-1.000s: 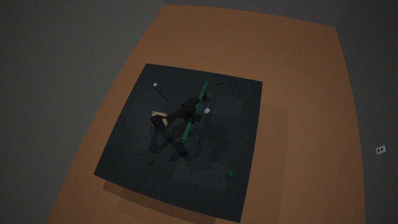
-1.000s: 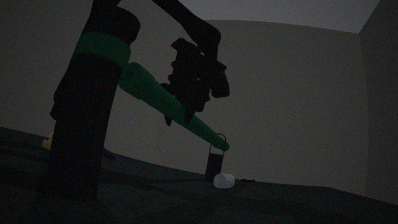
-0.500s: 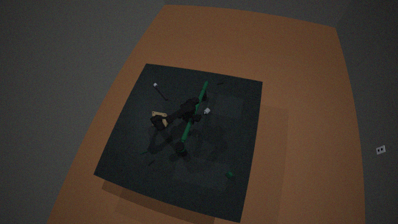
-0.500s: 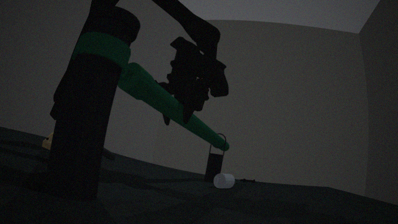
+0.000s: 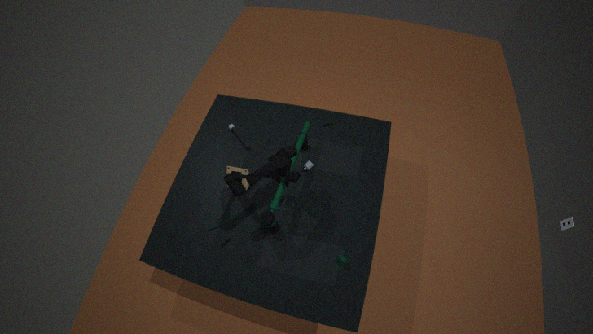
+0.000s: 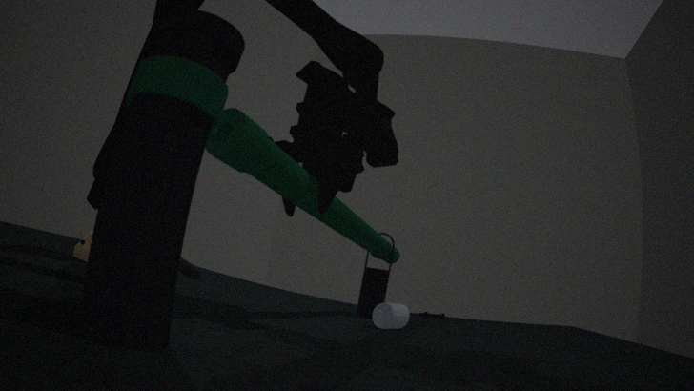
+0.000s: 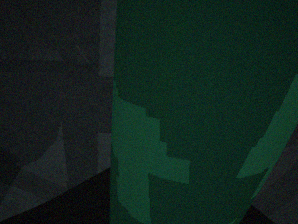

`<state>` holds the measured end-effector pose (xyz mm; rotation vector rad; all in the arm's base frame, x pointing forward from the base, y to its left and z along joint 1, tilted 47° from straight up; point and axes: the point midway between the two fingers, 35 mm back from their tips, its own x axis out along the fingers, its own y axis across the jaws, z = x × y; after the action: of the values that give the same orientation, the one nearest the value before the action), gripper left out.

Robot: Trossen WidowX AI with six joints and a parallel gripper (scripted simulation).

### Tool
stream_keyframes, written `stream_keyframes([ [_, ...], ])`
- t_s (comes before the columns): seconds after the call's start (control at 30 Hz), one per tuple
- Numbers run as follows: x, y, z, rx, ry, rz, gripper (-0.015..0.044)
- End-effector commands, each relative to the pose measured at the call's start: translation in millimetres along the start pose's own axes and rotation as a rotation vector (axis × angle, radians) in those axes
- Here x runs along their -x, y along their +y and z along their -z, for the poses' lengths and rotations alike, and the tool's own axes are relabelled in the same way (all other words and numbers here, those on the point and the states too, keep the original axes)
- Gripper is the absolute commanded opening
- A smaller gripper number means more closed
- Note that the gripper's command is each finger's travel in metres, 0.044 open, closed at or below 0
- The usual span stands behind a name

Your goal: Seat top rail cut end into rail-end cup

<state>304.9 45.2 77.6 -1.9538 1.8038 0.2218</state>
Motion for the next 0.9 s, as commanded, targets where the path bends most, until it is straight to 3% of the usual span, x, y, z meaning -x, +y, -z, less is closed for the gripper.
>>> stream_keyframes([
  [0.0, -0.3, -2.9, 5.6, 0.000, 0.006, 0.013, 0.0000],
  [0.87, -2.9, -1.8, 15.5, 0.001, 0.006, 0.012, 0.0000],
])
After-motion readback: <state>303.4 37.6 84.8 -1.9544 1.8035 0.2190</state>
